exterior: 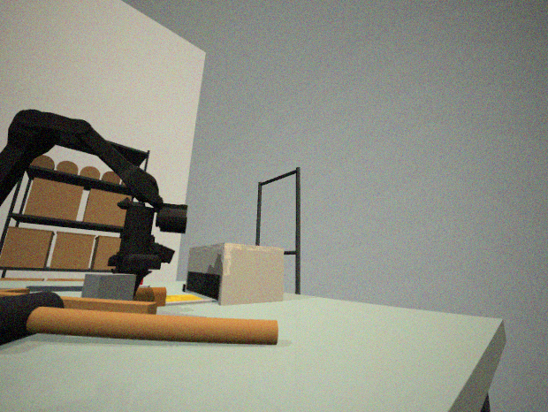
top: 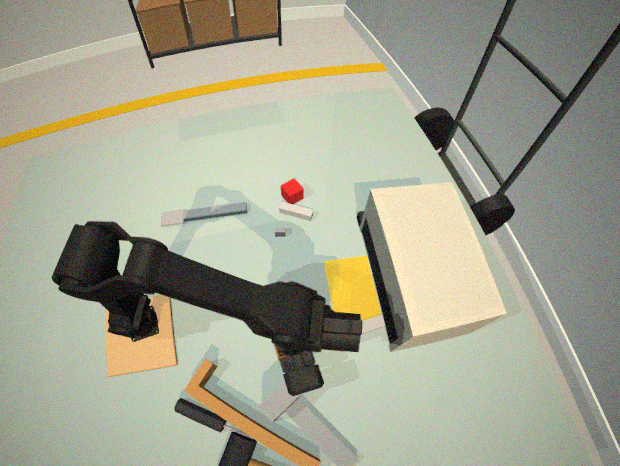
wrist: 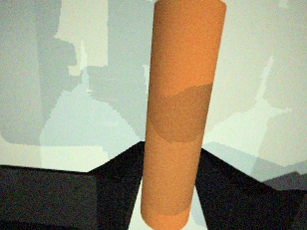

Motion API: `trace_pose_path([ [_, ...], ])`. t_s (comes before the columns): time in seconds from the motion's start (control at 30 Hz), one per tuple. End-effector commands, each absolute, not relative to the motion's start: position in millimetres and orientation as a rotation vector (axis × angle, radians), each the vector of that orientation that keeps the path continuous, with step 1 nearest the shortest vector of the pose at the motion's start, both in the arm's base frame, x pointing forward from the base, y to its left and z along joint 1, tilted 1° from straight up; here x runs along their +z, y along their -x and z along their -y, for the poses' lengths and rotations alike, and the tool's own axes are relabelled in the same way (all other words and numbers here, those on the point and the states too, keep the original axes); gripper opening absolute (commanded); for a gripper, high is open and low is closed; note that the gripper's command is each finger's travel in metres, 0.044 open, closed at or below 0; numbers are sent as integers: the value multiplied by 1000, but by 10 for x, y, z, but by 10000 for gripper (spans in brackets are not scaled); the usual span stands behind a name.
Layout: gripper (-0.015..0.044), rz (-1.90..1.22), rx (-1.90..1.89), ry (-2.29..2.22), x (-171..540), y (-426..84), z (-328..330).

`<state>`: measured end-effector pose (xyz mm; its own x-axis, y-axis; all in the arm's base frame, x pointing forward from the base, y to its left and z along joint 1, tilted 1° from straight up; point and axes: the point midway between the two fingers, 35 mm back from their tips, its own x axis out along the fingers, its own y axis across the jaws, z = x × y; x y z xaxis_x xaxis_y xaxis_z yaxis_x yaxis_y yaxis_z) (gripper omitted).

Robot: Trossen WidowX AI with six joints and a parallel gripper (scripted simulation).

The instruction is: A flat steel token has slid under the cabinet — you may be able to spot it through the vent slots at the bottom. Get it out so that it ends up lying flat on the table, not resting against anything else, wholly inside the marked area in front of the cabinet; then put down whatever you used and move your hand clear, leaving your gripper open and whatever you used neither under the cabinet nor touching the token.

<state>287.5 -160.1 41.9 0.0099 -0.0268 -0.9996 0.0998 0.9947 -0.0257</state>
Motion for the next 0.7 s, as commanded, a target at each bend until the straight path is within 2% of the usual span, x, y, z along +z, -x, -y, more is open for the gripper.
trace_pose_path([
  [0.0, 0, -1551, -104, -59, 426, -2943, 1611],
  [0.67, 0, -1550, -104, -59, 433, -3157, 1640],
])
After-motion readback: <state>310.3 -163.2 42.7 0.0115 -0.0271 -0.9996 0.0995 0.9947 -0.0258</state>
